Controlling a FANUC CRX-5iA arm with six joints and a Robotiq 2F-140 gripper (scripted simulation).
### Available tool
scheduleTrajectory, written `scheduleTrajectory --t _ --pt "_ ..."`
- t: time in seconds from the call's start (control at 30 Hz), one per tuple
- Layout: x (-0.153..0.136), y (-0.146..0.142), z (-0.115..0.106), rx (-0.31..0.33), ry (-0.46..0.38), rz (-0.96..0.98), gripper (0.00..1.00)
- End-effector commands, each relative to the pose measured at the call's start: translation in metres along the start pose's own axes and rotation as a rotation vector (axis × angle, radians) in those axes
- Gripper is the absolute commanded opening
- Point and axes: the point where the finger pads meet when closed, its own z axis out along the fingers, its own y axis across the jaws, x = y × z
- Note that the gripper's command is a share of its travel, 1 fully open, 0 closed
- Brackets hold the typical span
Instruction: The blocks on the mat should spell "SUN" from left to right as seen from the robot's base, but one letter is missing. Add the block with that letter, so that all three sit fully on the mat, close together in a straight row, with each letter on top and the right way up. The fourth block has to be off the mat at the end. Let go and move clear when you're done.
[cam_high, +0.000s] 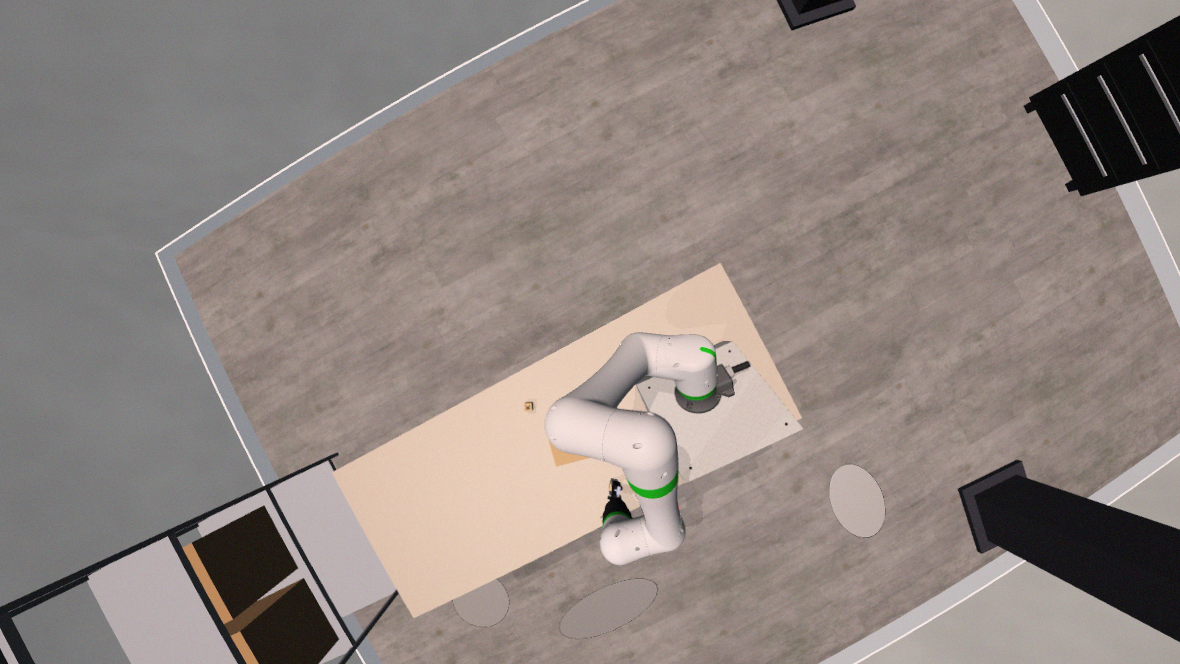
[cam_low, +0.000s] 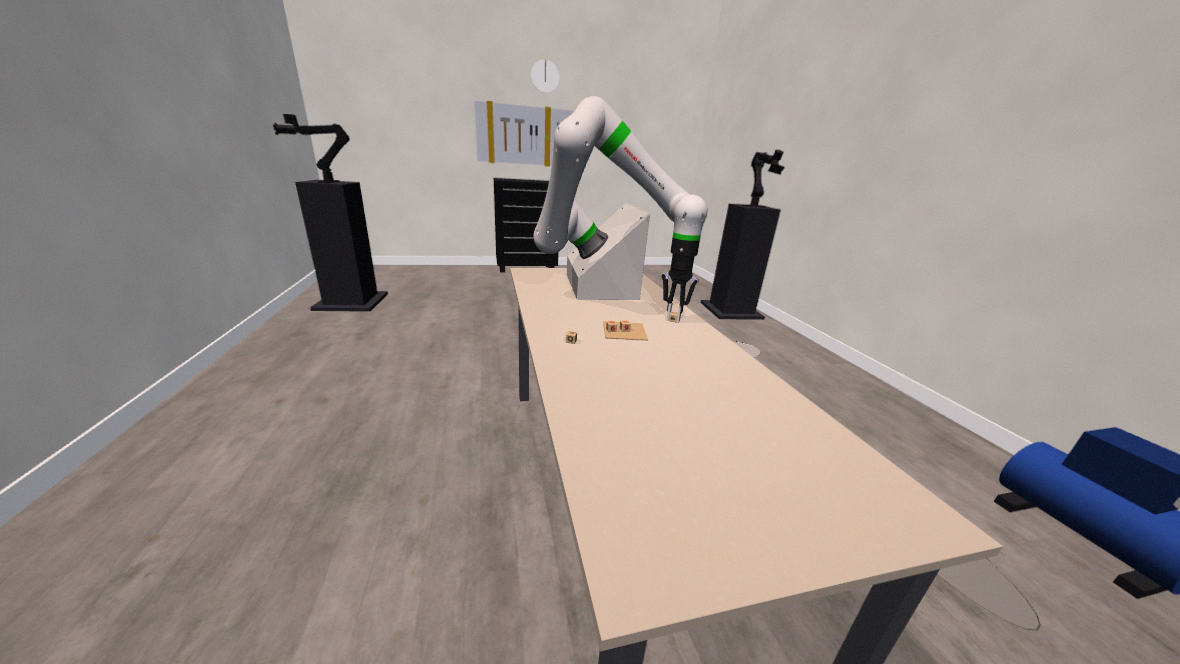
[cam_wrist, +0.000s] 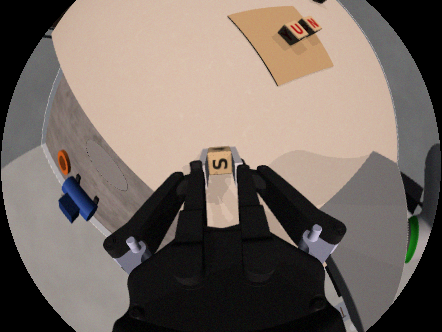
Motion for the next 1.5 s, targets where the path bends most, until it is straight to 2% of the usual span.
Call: scheduleTrajectory --t 0.0,0.2,0.53,0.67,1.1,1.2,1.3,1.33,1.47 --pt "0.0 0.0 -0.001 0.0 0.0 0.0 0.16" --pt "0.0 0.0 -0.011 0.0 0.0 0.0 0.16" --pt "0.0 0.0 -0.08 0.0 0.0 0.0 0.16" --pt "0.0 0.0 -0.097 0.0 0.0 0.0 0.16" --pt "0.001 0.0 -0.1 0.0 0.0 0.004 0.16" --pt "0.027 0.009 -0.103 0.003 -0.003 0.146 0.16" --pt "0.03 0.01 -0.103 0.003 -0.003 0.158 0.16" --pt "0.043 0.015 -0.104 0.003 -0.004 0.23 0.16" --pt "0.062 0.023 -0.105 0.004 -0.005 0.327 0.16"
